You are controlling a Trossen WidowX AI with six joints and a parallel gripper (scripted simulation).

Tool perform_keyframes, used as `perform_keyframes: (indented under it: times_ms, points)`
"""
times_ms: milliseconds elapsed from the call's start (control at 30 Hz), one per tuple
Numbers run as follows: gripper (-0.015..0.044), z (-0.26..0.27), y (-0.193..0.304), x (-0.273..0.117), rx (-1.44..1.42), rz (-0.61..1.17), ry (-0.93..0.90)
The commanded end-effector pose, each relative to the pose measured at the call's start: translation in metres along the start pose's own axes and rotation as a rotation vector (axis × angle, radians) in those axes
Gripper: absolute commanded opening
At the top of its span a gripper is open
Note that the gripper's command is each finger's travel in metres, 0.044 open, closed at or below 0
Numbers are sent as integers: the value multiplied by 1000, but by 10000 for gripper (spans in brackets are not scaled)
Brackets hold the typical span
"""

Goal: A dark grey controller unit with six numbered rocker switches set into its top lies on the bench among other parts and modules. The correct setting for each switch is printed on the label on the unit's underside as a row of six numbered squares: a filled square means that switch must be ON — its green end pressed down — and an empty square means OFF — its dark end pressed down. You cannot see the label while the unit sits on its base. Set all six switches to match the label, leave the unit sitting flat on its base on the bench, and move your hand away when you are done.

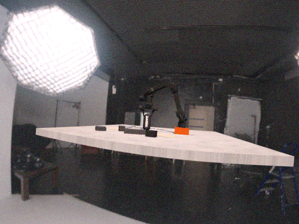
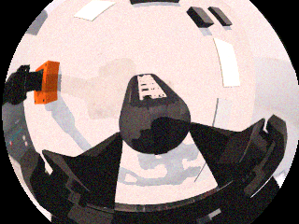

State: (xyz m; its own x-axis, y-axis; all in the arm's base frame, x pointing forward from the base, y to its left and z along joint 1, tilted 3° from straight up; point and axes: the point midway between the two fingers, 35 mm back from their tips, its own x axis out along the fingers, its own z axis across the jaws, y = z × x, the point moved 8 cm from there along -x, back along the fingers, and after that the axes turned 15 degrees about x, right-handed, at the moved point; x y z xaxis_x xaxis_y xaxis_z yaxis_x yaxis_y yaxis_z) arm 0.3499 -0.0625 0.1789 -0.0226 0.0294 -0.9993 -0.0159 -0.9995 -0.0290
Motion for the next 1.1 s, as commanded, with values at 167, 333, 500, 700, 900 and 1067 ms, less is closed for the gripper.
perform_keyframes:
  times_ms: [167, 333, 500, 700, 900, 1067]
  points:
    - [338, -2, 5, 6, -3, 25, -6]
    - [338, -3, 7, 7, -4, 37, -3]
    - [338, -4, 10, 9, -4, 41, -1]
    - [338, -5, 15, 10, -4, 42, -1]
    - [338, -6, 19, 12, -4, 42, -1]
    - [338, -7, 23, 14, -4, 42, -1]
